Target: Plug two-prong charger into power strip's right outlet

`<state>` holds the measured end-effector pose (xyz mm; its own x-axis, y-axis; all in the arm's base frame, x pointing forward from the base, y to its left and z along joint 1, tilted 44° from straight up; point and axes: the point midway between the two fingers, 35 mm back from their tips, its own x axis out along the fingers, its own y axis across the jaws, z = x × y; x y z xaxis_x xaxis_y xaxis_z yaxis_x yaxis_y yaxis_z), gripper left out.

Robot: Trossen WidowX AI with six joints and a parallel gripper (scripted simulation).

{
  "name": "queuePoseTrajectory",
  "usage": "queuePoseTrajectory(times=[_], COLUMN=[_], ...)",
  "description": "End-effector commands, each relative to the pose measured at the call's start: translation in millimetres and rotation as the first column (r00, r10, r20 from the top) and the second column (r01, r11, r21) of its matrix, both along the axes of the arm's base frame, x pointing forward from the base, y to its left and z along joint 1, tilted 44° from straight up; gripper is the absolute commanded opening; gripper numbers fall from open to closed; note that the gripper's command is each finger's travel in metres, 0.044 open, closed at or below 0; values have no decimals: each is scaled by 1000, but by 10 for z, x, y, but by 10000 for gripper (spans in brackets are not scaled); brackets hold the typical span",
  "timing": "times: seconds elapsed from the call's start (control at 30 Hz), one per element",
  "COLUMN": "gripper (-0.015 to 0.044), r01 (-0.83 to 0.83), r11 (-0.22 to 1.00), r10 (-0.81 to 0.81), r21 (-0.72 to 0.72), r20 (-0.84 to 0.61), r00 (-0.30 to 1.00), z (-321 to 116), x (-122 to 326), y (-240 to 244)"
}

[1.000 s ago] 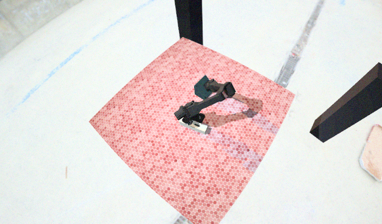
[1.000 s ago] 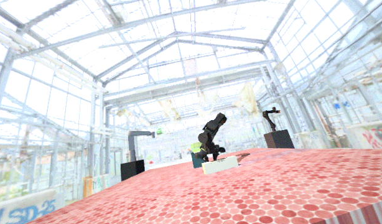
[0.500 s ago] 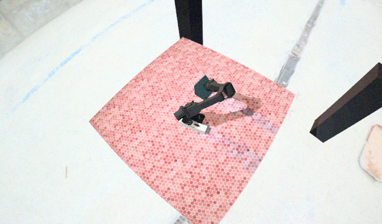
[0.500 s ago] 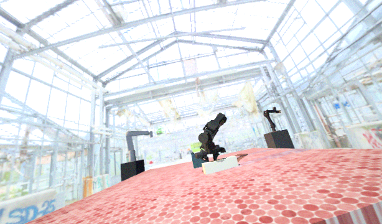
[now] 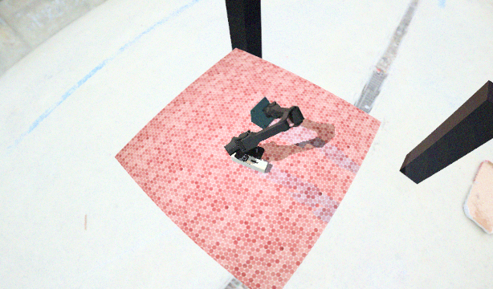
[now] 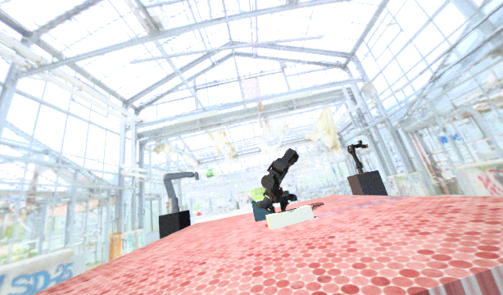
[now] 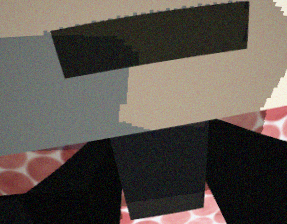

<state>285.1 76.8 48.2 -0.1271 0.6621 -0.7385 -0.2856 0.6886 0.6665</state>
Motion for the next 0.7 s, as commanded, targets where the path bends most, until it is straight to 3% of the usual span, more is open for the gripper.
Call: queuePoseTrajectory(times=[0.0,0.67], gripper=[0,0], r01=[2,2], r11=[1000,1000], r10=[-3,-3], r21=[9,9], r20=[35,35], r00=[999,999], z=[29,28], x=[77,52], y=[10,3])
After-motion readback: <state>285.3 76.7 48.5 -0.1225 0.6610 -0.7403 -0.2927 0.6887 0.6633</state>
